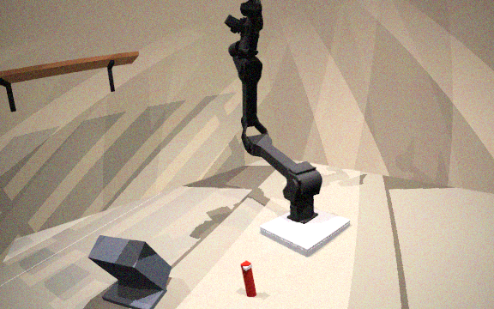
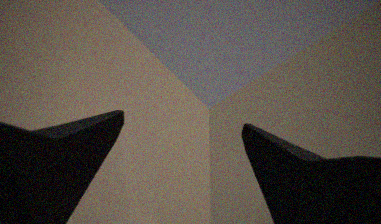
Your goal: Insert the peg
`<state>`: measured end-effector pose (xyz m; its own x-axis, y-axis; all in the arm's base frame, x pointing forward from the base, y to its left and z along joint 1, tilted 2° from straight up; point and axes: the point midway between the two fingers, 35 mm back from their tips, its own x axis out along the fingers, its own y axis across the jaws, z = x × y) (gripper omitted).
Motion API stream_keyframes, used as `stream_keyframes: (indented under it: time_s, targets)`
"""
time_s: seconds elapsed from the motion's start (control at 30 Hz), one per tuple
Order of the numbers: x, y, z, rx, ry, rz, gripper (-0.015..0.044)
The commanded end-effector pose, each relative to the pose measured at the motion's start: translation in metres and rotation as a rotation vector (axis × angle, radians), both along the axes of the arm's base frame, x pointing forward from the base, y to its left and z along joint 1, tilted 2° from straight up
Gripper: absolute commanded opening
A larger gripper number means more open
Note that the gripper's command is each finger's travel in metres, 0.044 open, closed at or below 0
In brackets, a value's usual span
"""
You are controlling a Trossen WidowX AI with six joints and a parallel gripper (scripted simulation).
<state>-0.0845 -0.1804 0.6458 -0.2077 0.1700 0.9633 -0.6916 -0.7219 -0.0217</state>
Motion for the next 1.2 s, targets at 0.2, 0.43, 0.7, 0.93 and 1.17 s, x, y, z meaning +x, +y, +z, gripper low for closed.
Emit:
stream_keyframes:
  time_s: [0.2, 0.43, 0.7, 0.93, 1.17]
  targets:
    - [0.02, 0.101, 0.01, -0.236, 0.073, -0.14, 0.044]
    - [0.045, 0.171, 0.004, -0.409, 0.132, -0.241, 0.044]
    - [0.08, 0.236, -0.012, -0.584, 0.205, -0.372, 0.044]
    - [0.117, 0.284, -0.029, -0.717, 0.263, -0.494, 0.044]
    - [0.158, 0.326, -0.056, -0.869, 0.324, -0.596, 0.044]
